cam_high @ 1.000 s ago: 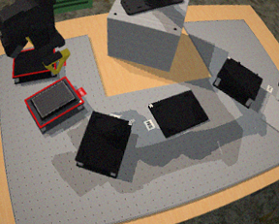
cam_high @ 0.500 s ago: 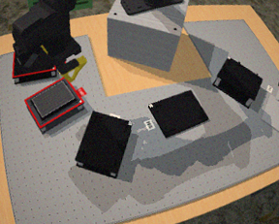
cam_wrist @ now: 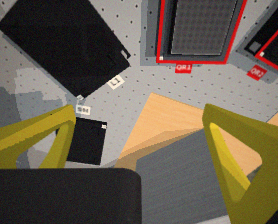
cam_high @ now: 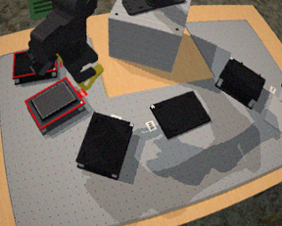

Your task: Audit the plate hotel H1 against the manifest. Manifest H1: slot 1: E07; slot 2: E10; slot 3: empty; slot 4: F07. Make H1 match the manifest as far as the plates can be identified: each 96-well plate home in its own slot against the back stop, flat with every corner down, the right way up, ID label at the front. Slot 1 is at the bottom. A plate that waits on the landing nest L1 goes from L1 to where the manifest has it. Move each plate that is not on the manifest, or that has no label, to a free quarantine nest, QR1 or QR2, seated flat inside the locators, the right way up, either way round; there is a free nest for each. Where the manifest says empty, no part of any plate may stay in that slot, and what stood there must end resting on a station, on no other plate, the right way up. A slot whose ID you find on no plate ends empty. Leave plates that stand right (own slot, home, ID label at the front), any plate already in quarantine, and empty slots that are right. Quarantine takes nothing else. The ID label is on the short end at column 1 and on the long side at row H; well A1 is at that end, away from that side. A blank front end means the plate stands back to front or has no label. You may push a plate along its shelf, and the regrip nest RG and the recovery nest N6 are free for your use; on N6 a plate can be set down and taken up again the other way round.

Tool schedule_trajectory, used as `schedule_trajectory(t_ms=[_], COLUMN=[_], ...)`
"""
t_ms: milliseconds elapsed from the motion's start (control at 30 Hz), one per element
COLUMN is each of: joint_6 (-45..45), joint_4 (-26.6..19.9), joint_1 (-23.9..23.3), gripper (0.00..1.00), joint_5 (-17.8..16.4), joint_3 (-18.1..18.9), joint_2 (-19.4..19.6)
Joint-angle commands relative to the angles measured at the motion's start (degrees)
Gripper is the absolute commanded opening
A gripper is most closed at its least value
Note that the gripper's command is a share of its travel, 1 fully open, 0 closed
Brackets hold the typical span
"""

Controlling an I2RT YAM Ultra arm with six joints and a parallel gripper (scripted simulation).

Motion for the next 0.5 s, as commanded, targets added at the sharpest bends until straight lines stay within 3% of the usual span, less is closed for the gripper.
schedule_trajectory(t_ms=[0,267,467], joint_6=[3.19,6.43,9.68], joint_4=[0.38,0.46,0.06], joint_1=[1.65,4.94,8.23], gripper=[1.0,1.0,1.0], joint_5=[0.78,1.33,1.88], joint_3=[-0.04,-0.76,1.13], joint_2=[-2.39,-2.6,-2.56])
